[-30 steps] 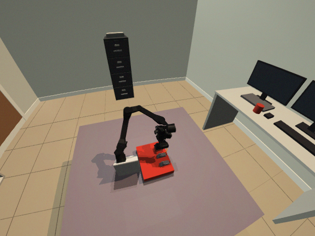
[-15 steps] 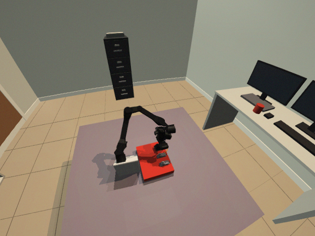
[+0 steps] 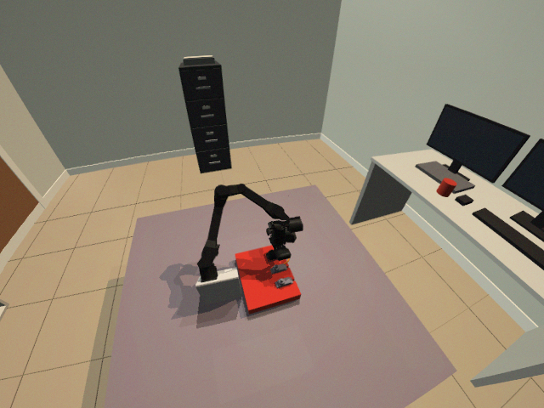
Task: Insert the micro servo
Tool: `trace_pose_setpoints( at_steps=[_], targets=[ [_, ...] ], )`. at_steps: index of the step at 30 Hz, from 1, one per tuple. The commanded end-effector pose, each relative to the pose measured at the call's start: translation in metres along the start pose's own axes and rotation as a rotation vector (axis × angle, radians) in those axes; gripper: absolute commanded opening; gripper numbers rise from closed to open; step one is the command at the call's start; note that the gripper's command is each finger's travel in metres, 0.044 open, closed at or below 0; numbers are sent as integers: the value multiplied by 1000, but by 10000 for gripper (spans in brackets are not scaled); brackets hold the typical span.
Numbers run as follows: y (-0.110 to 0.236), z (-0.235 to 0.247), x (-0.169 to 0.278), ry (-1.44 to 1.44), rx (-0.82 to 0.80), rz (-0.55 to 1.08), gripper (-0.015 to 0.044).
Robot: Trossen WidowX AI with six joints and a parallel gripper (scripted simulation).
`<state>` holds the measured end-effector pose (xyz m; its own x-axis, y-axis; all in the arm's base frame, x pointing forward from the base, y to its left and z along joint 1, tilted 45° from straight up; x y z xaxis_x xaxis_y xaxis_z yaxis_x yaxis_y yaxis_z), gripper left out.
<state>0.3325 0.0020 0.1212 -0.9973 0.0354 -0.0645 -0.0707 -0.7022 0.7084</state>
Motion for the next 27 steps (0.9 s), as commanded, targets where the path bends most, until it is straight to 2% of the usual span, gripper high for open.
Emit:
trace_pose_setpoints(
  at_steps=[1, 25, 27],
  targets=[
    [-4, -1, 1, -6, -4, -2, 0],
    [-24, -1, 1, -6, -5, -2, 0],
    [-22, -1, 1, -6, -4, -2, 52]
  ],
)
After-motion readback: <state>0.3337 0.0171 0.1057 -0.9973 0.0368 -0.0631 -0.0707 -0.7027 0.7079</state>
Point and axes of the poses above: the point midway between the two fingers, 35 mm back from their tips, its own y axis back along the fingers, its own z axis across the jaws, x = y × z, the point moved 9 cm from there along y, back along the fingers, and after that the axes turned 1 degree about y, right-handed, at the moved point
